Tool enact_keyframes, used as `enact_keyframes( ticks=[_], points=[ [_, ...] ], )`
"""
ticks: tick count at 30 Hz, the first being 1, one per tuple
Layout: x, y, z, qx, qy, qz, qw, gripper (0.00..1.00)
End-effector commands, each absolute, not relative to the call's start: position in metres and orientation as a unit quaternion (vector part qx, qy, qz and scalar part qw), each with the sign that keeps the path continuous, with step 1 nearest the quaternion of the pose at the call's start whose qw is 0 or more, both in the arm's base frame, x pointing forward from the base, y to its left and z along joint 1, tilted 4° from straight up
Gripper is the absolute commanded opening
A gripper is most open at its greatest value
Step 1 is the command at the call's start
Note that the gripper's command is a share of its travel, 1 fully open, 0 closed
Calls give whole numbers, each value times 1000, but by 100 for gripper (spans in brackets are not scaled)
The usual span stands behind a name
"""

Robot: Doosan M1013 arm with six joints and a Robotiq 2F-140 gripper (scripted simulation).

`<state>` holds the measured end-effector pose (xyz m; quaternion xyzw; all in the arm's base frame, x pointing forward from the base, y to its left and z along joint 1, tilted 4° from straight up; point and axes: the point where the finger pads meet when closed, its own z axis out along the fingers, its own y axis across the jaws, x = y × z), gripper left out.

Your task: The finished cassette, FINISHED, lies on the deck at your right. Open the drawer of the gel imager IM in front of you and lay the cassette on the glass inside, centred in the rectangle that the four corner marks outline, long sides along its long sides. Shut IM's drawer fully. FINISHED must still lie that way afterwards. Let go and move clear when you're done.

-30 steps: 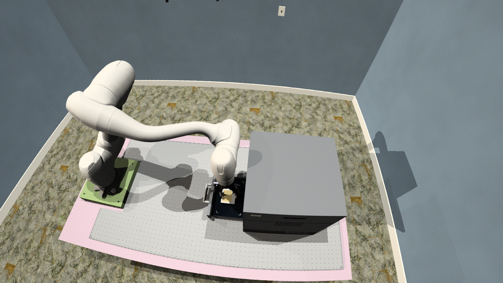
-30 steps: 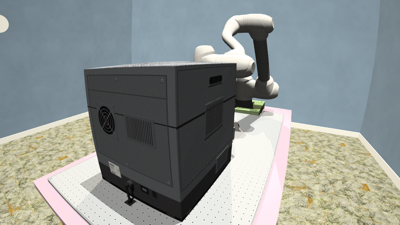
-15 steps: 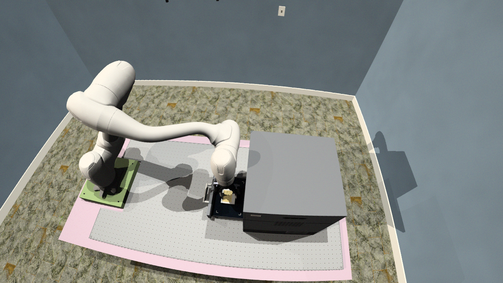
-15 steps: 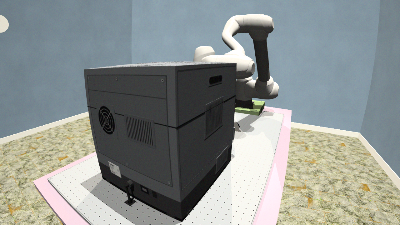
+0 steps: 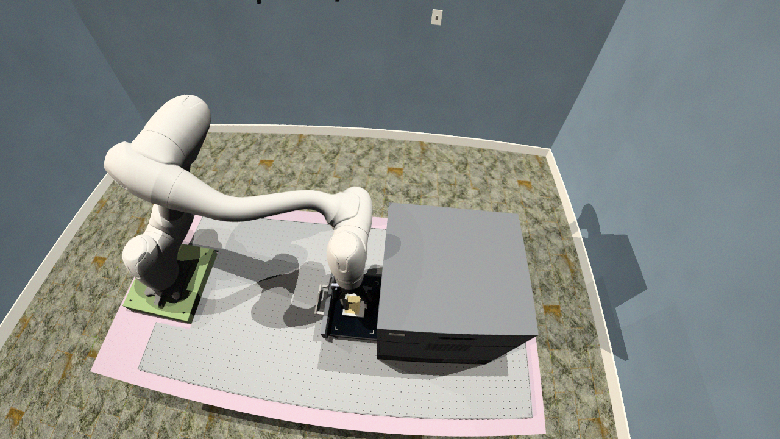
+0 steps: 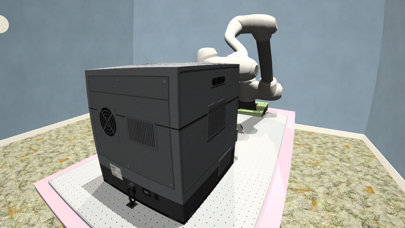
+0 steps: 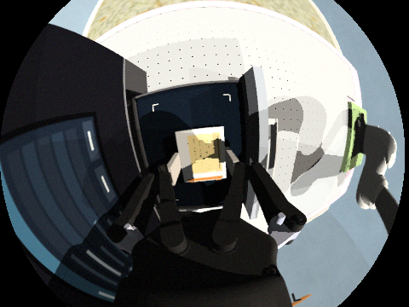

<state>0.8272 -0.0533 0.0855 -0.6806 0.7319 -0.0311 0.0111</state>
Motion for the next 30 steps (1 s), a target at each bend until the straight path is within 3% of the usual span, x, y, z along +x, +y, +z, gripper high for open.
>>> enact_keyframes(
  ticks=[1, 30],
  points=[
    [827, -53, 85, -681, 732, -31, 11, 10],
    [828, -54, 76, -681, 732, -31, 11, 10]
  ],
)
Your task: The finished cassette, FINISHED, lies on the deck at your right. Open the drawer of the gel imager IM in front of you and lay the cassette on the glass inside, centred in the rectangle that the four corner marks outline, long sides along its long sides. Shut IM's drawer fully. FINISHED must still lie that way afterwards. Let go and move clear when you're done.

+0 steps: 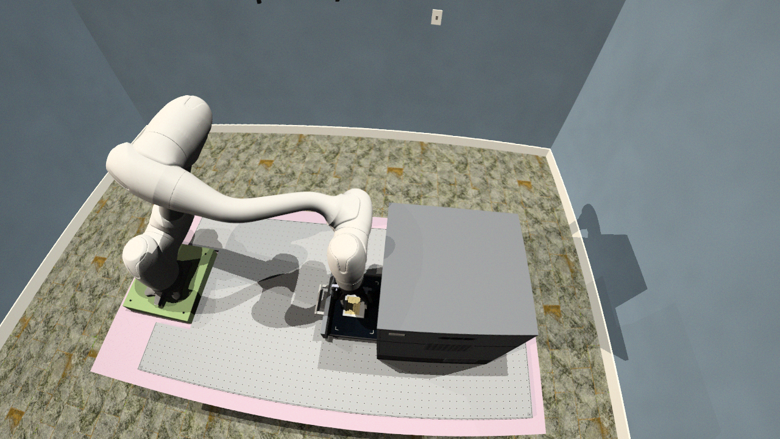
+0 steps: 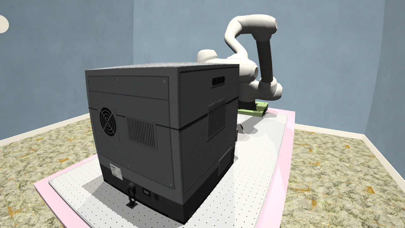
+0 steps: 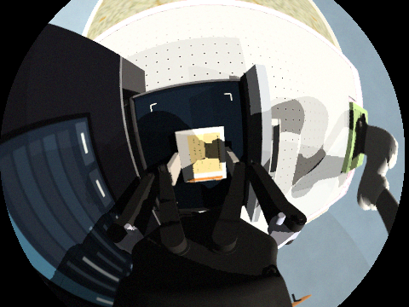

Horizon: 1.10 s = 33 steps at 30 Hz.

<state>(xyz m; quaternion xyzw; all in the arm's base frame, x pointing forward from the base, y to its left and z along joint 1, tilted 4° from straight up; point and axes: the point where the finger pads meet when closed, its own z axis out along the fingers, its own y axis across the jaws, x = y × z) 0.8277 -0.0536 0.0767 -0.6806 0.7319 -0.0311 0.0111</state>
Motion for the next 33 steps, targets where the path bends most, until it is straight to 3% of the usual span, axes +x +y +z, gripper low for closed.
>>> enact_keyframes(
  ticks=[1, 10, 11, 33],
  points=[
    [828, -54, 76, -681, 732, -31, 11, 10],
    [828, -54, 75, -681, 732, -31, 11, 10],
    [828, -54, 75, -681, 732, -31, 11, 62],
    [828, -54, 78, -681, 732, -31, 11, 62]
  ],
)
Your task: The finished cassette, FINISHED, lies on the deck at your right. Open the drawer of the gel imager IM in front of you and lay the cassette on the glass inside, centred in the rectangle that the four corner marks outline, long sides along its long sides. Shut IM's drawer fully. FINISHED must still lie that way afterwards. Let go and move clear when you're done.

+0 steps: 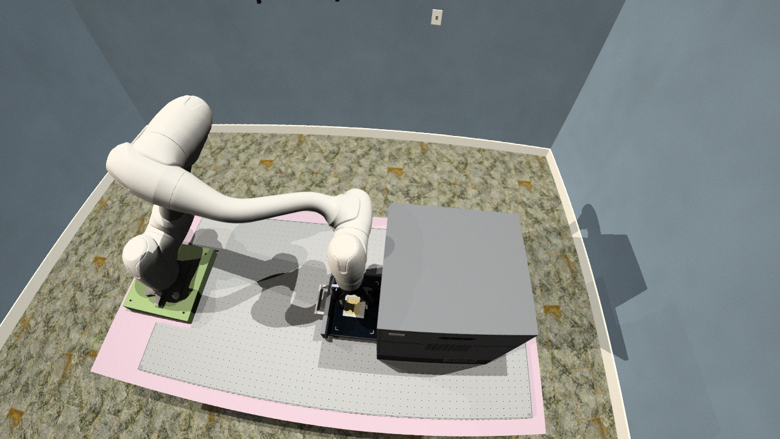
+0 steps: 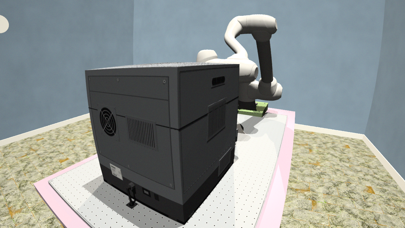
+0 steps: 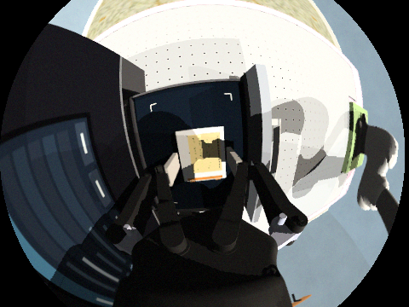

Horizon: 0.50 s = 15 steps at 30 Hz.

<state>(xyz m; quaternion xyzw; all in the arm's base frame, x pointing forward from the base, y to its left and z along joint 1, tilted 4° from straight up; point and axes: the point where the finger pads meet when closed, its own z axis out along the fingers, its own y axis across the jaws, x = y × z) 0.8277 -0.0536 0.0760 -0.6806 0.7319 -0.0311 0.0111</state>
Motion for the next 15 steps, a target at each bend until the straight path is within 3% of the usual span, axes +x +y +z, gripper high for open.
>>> enact_keyframes(
  ticks=[1, 15],
  points=[
    [828, -53, 79, -681, 732, -31, 11, 62],
    [827, -53, 95, -681, 732, -31, 11, 62]
  ],
)
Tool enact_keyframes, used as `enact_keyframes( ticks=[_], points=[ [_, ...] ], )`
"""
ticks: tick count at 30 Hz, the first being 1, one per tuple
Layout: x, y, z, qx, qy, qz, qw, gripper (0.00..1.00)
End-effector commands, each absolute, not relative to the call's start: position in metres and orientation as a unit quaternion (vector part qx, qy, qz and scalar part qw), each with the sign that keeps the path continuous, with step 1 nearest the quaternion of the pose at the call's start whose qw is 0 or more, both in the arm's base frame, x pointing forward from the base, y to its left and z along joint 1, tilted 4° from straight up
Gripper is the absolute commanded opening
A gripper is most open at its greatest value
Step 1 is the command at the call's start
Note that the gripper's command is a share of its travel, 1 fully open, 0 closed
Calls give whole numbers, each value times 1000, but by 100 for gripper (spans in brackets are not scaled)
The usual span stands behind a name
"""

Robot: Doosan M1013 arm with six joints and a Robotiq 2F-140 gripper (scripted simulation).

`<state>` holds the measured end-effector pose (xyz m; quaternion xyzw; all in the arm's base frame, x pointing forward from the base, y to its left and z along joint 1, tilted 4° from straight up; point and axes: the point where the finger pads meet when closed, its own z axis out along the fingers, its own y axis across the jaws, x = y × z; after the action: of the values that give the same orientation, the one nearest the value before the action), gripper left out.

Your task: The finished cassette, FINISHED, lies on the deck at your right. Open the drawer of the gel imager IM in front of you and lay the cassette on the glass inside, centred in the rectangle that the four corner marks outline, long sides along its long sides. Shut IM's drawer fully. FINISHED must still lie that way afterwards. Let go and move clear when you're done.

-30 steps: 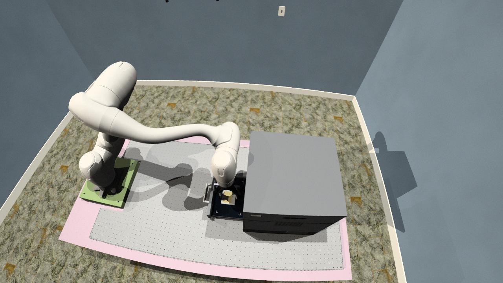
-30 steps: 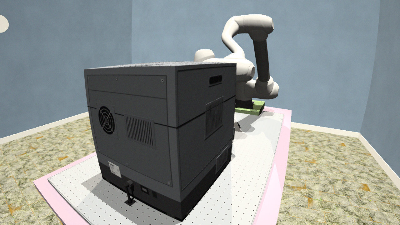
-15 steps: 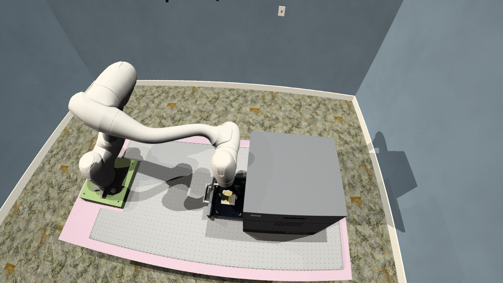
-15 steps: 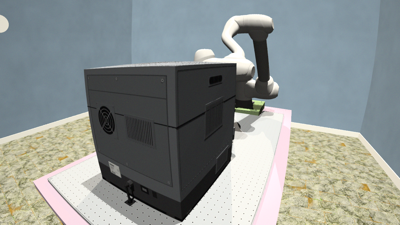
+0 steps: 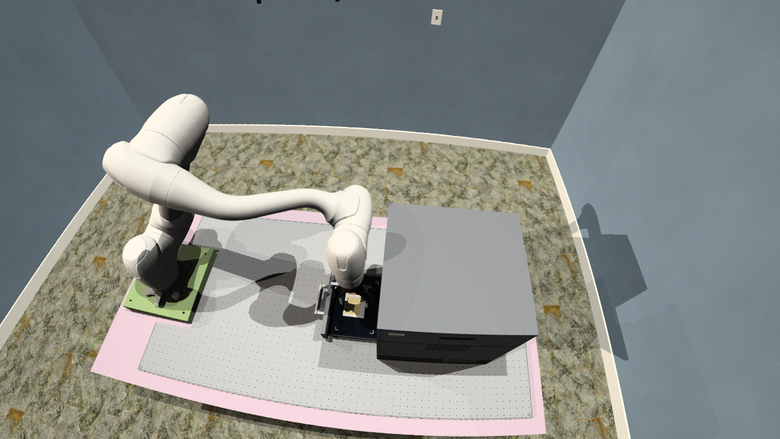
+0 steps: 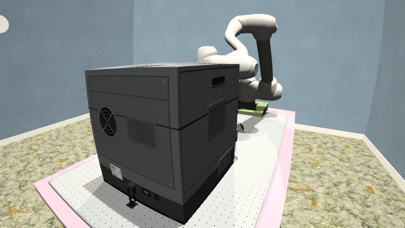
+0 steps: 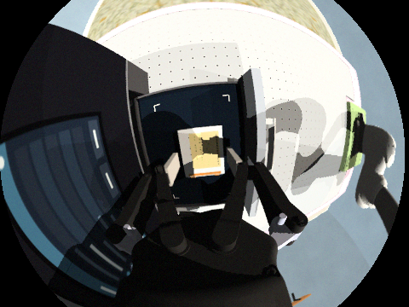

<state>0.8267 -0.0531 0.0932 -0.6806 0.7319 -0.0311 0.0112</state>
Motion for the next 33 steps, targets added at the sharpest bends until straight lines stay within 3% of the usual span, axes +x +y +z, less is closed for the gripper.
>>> enact_keyframes(
  ticks=[1, 33],
  points=[
    [827, -53, 97, -681, 732, -31, 11, 62],
    [824, -52, 134, -681, 732, -31, 11, 62]
  ],
)
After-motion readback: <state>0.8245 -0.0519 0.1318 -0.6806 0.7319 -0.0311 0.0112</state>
